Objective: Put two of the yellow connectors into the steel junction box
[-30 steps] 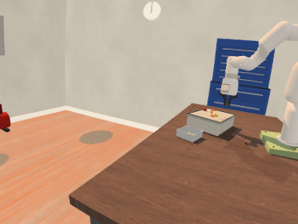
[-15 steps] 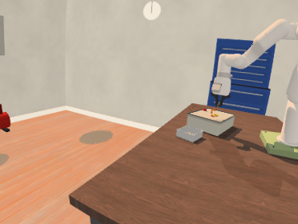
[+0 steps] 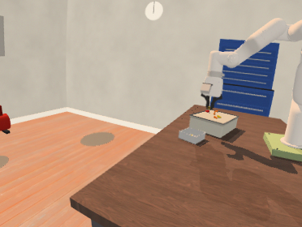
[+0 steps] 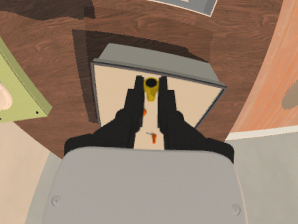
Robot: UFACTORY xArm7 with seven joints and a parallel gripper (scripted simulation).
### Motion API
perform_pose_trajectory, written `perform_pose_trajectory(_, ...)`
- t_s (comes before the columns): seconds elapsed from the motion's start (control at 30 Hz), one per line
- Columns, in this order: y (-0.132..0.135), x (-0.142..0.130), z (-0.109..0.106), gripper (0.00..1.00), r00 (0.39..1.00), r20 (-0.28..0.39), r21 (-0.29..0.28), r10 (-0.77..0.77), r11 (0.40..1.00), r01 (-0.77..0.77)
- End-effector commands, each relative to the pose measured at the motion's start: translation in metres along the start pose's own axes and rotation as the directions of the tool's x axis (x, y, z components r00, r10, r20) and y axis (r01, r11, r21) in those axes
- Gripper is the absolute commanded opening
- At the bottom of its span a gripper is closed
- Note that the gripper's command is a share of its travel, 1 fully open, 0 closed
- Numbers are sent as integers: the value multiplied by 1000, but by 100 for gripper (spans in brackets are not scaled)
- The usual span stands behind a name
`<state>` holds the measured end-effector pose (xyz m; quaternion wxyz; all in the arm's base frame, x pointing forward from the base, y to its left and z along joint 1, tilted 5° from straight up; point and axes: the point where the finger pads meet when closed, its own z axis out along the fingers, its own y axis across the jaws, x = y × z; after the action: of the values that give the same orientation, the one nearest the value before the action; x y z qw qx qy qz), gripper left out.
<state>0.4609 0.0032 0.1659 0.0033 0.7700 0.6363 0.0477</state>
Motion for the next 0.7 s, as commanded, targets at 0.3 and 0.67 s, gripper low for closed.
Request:
perform_pose_trajectory(0.3, 37, 72, 1, 2, 1000, 11, 4, 4, 1000, -4)
perform_pose_trajectory(0.67, 43, 85, 1, 2, 1000, 11, 4, 4, 1000, -4)
